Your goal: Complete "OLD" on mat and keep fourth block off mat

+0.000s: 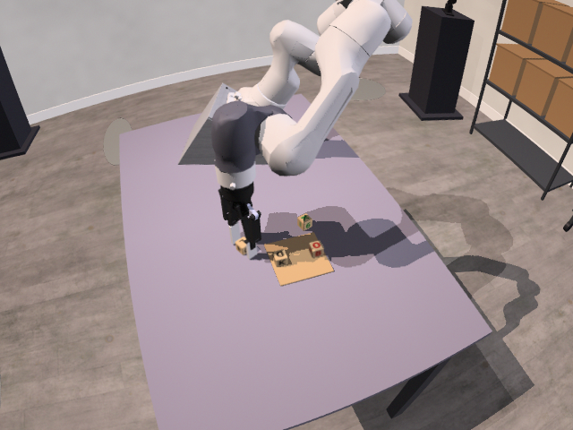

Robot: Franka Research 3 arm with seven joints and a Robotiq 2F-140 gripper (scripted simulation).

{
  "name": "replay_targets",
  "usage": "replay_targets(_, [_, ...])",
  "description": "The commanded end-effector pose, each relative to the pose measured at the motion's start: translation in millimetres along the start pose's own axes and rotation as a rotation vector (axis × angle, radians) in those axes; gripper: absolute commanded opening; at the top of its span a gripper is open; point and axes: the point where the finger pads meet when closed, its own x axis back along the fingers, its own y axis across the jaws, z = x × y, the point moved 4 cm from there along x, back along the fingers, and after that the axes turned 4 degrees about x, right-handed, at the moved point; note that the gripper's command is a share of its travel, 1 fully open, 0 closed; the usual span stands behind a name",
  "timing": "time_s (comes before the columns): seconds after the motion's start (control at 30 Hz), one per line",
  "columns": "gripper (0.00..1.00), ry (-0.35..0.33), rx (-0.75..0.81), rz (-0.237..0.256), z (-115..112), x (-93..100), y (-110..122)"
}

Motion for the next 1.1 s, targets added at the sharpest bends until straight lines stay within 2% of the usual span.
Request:
replay_targets(0.0, [0.40, -0.003, 0.007, -0.002, -1.1, -0.5, 0.9])
replay_targets(0.8, [0.40, -0.003, 0.007, -0.002, -1.1, -0.5, 0.9])
replay_targets(0.83, [0.28, -0.003, 0.007, -0.002, -1.1, -0.5, 0.9])
replay_targets(1.07, [0.28, -0.003, 0.007, -0.002, -1.1, -0.5, 0.9])
